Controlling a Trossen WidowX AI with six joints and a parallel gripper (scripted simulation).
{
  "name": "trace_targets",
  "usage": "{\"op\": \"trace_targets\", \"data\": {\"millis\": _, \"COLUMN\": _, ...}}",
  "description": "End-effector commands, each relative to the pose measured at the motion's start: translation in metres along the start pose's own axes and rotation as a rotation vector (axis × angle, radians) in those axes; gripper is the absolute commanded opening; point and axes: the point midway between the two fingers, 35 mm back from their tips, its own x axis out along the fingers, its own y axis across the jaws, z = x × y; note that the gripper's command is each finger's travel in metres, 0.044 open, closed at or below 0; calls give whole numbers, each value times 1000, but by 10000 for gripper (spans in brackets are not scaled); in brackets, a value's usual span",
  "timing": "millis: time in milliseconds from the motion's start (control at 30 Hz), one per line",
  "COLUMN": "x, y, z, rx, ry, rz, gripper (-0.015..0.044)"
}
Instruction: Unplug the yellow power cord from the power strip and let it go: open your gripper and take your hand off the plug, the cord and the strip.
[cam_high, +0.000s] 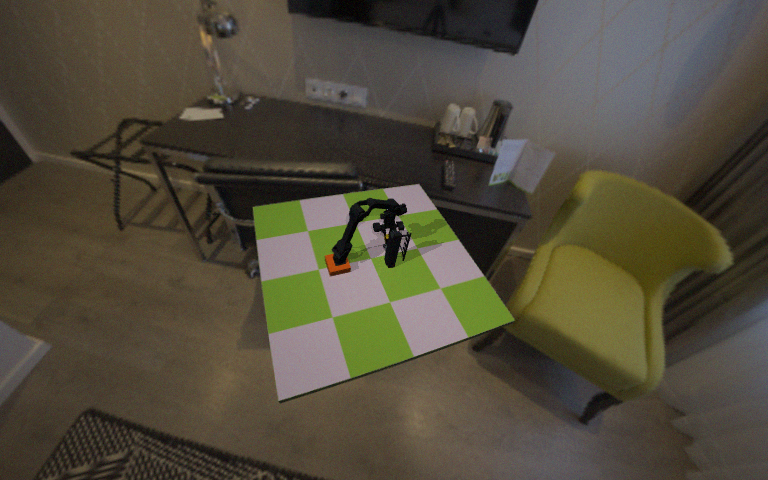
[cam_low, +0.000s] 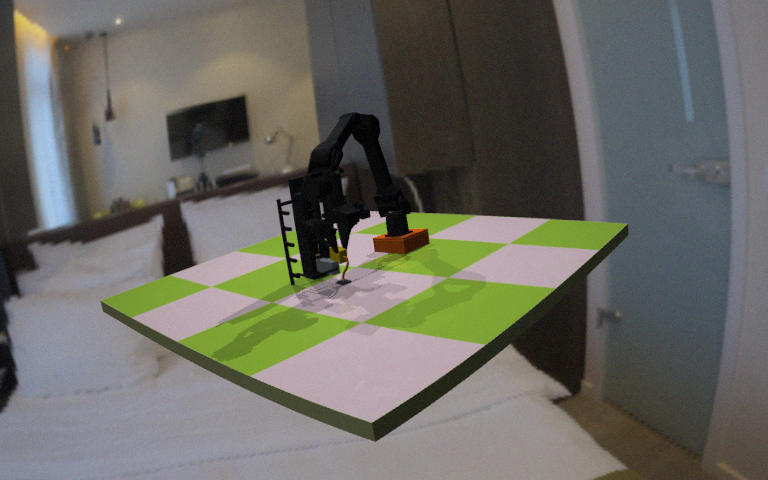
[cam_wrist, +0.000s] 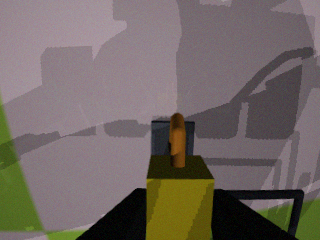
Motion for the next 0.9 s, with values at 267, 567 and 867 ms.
{"op": "trace_targets", "data": {"millis": 267, "x": -1, "y": -2, "z": 0, "rx": 1, "ry": -1, "rz": -2, "gripper": 394}}
{"op": "trace_targets", "data": {"millis": 567, "x": -12, "y": -1, "z": 53, "rx": 1, "ry": -6, "rz": -2, "gripper": 440}}
{"op": "trace_targets", "data": {"millis": 867, "x": -12, "y": -1, "z": 53, "rx": 1, "ry": -6, "rz": -2, "gripper": 440}}
